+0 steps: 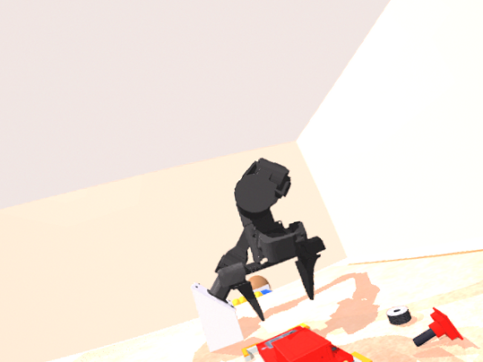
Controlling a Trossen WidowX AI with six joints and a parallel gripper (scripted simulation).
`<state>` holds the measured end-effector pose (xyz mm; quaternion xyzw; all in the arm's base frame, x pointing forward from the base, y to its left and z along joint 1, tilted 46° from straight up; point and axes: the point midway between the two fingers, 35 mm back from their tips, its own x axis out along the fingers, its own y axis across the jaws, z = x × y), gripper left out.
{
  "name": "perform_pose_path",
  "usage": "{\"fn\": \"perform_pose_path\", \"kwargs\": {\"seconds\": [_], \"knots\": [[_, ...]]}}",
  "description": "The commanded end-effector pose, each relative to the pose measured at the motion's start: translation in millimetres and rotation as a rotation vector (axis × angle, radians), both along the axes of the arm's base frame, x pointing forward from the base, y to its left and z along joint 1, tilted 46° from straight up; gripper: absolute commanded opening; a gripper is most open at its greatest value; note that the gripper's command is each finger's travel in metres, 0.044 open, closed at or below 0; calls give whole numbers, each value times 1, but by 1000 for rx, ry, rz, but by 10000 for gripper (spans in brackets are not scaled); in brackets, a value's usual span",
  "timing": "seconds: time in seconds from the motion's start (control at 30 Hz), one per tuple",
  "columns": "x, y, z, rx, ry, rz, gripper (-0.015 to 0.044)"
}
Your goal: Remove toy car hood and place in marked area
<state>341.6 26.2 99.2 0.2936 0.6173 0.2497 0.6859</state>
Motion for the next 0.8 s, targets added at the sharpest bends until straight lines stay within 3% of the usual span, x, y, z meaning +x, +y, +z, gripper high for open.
{"fn": "perform_pose_path", "kwargs": {"seconds": [0.0, 0.77], "knots": [[-2, 1, -1, 11, 19, -9, 440], [1, 14, -16, 11, 19, -9, 440]]}}
